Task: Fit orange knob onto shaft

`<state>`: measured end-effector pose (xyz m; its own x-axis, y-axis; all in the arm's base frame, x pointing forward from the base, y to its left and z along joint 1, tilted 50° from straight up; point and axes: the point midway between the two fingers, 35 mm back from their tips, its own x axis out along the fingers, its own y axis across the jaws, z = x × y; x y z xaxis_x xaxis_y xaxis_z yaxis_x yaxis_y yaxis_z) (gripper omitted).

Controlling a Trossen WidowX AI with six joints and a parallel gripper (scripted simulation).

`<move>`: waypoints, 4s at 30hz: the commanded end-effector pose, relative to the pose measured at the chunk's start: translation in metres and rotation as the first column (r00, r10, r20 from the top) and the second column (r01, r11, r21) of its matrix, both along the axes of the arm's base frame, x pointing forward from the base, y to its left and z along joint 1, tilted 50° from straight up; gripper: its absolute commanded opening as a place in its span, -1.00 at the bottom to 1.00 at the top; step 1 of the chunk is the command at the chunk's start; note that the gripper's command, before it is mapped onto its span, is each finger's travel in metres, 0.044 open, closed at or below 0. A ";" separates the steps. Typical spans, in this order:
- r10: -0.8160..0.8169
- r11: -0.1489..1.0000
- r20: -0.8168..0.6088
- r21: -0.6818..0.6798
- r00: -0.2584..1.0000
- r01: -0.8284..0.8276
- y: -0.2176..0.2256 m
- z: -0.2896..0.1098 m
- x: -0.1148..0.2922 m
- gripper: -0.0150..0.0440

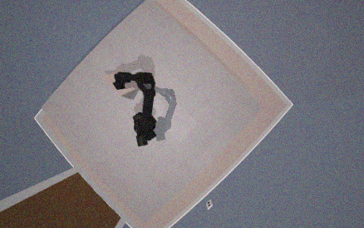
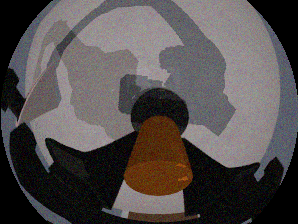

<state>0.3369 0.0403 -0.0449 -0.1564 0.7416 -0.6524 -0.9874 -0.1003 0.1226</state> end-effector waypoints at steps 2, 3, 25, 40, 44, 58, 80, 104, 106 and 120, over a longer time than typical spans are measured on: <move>0.010 1.000 0.021 0.003 1.000 -0.011 0.001 -0.001 0.001 -0.49; 0.010 1.000 0.021 0.003 1.000 -0.011 0.001 -0.001 0.001 -0.49; 0.013 1.000 0.025 0.003 1.000 -0.014 0.003 -0.002 0.000 -0.49; 0.013 1.000 0.025 0.003 1.000 -0.014 0.003 -0.002 0.000 -0.49; 0.013 1.000 0.025 0.003 1.000 -0.014 0.003 -0.002 0.000 -0.49; 0.044 0.999 0.060 0.009 0.997 -0.045 -0.001 0.002 -0.002 -0.49; 0.044 0.999 0.060 0.009 0.997 -0.045 -0.001 0.001 0.000 -0.49; 0.078 0.997 0.099 0.015 0.992 -0.080 0.002 -0.001 -0.001 -0.49; 0.078 0.997 0.099 0.015 0.992 -0.080 0.002 -0.001 -0.001 -0.49; 0.095 0.995 0.120 0.017 0.988 -0.098 -0.002 0.001 0.002 -0.49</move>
